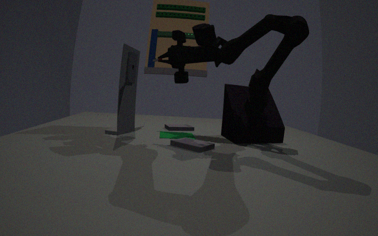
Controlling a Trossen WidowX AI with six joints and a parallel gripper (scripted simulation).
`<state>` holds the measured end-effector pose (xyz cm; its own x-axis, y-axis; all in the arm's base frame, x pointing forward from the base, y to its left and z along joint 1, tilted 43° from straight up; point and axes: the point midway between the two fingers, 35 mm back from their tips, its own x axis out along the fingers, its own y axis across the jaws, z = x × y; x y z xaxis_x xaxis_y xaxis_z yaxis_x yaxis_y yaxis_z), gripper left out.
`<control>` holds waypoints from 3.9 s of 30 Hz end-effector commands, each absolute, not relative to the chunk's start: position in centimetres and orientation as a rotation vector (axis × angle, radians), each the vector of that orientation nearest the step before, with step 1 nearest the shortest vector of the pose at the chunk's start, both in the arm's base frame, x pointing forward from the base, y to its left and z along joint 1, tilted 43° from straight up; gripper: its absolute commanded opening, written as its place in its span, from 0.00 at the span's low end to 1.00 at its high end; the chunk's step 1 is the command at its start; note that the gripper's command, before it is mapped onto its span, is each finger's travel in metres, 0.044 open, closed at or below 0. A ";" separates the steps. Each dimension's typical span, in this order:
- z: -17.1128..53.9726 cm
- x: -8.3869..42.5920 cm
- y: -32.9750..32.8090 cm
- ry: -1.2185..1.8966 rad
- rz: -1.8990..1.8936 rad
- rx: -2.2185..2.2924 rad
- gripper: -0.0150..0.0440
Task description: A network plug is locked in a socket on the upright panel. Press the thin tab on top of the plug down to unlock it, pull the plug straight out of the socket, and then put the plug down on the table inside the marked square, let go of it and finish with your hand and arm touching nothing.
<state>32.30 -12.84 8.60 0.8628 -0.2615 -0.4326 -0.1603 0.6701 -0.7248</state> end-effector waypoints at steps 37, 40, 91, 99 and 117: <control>-4.0 25.1 -2.5 0.556 0.858 -0.679 0.25; -4.2 25.1 -2.3 0.557 0.858 -0.679 0.25; -7.9 24.8 1.3 0.554 0.858 -0.675 0.25; -7.9 24.9 1.5 0.554 0.858 -0.675 0.25; -7.8 25.1 1.7 0.545 0.859 -0.681 0.48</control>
<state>25.10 1.68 -7.85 0.5440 0.4959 -0.6768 -0.8232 0.4715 -0.3162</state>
